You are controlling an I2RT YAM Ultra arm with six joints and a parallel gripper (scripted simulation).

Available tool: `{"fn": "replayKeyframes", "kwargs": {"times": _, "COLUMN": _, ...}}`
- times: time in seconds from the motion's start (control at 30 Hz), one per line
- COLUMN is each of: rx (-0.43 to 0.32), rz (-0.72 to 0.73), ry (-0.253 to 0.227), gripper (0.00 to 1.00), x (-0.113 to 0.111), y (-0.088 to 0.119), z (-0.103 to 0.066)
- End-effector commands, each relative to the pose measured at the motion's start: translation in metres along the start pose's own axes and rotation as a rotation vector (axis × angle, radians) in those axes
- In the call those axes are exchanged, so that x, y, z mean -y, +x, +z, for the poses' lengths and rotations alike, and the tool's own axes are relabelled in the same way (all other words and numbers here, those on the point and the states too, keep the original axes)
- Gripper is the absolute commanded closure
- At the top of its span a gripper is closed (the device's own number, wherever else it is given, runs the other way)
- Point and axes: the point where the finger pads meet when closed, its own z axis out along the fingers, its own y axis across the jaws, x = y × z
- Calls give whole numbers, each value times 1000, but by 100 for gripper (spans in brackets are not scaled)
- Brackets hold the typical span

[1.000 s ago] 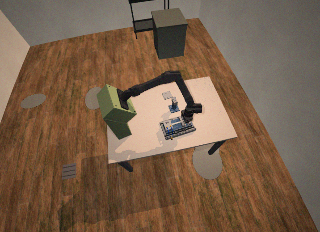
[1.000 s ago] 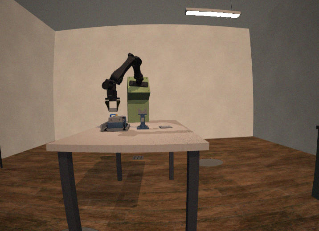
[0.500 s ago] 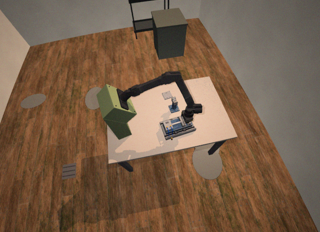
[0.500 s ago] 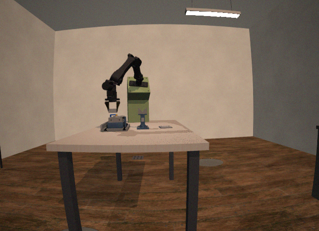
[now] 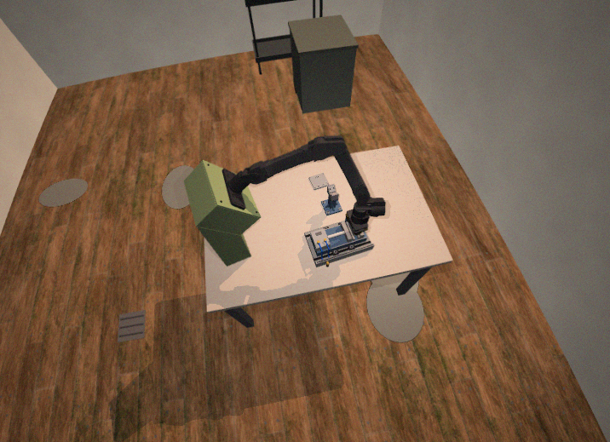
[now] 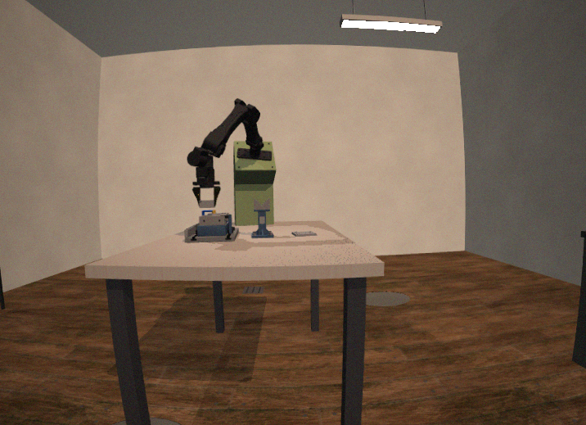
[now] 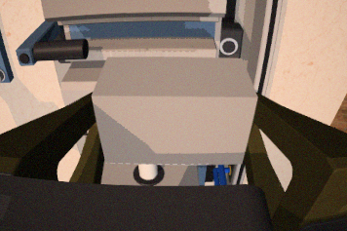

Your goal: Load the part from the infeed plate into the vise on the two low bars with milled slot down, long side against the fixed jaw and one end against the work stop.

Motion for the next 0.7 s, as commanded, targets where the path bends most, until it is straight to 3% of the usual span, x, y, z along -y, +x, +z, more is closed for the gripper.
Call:
{"fn": "replayKeyframes", "kwargs": {"times": 0.0, "rx": 49, "rz": -15, "ry": 25, "gripper": 100, "x": 7, "y": -20, "z": -11}}
{"fn": "replayKeyframes", "kwargs": {"times": 0.67, "rx": 49, "rz": -15, "ry": 25, "gripper": 100, "x": 7, "y": -20, "z": -11}}
